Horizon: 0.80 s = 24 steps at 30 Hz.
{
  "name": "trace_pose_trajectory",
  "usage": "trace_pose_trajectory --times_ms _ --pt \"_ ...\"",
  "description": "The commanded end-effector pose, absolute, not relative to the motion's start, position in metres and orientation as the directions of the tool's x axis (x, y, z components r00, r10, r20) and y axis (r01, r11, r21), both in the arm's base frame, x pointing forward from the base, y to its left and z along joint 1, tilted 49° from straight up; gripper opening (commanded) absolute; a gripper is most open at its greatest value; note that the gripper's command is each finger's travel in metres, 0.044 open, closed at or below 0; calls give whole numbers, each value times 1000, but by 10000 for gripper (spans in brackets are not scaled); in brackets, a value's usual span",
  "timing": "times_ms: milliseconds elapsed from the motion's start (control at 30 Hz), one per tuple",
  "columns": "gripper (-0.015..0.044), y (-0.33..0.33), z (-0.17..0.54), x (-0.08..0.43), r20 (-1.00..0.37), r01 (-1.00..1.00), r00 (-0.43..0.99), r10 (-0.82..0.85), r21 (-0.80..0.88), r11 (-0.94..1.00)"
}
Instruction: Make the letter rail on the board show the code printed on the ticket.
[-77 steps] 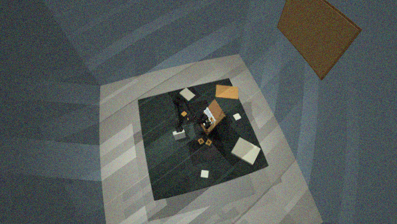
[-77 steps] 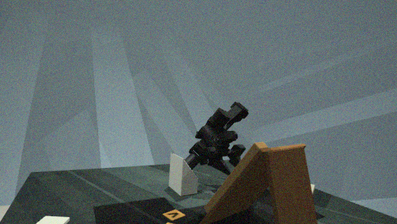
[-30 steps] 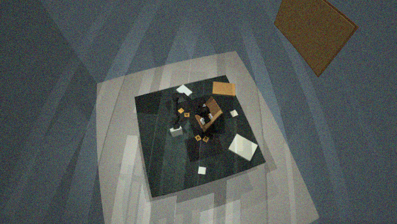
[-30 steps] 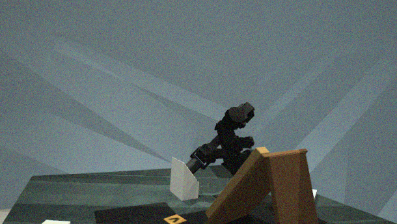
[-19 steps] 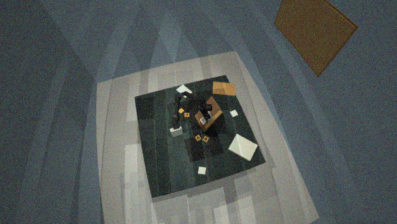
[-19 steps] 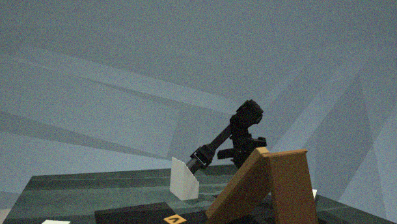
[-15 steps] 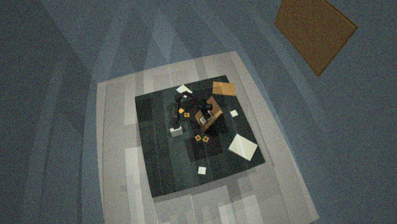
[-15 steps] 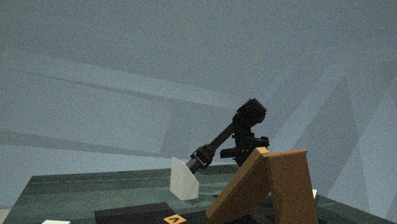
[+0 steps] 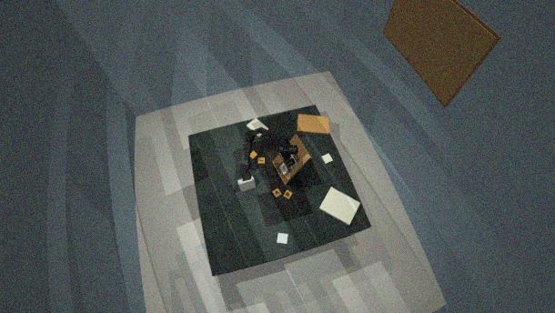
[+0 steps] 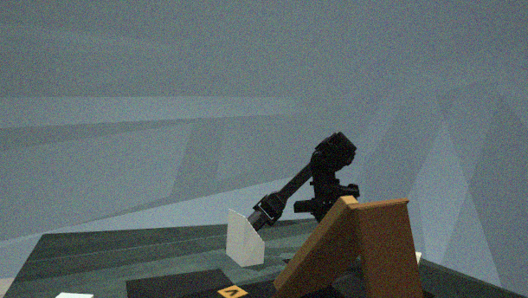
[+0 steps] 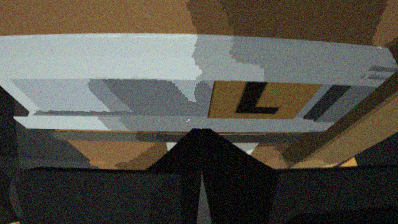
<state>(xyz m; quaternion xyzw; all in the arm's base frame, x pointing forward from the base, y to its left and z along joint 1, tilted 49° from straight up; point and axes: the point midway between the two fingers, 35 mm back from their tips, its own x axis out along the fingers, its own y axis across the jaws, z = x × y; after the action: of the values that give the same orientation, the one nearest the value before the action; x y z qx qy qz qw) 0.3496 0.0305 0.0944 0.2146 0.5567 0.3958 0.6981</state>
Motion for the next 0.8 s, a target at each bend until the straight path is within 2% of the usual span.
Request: trace_pose_trajectory --times_ms 0,767 --pt "0 31 93 352 -608 -310 69 791 740 597" --pt "0 40 92 359 -608 -310 69 791 741 596"
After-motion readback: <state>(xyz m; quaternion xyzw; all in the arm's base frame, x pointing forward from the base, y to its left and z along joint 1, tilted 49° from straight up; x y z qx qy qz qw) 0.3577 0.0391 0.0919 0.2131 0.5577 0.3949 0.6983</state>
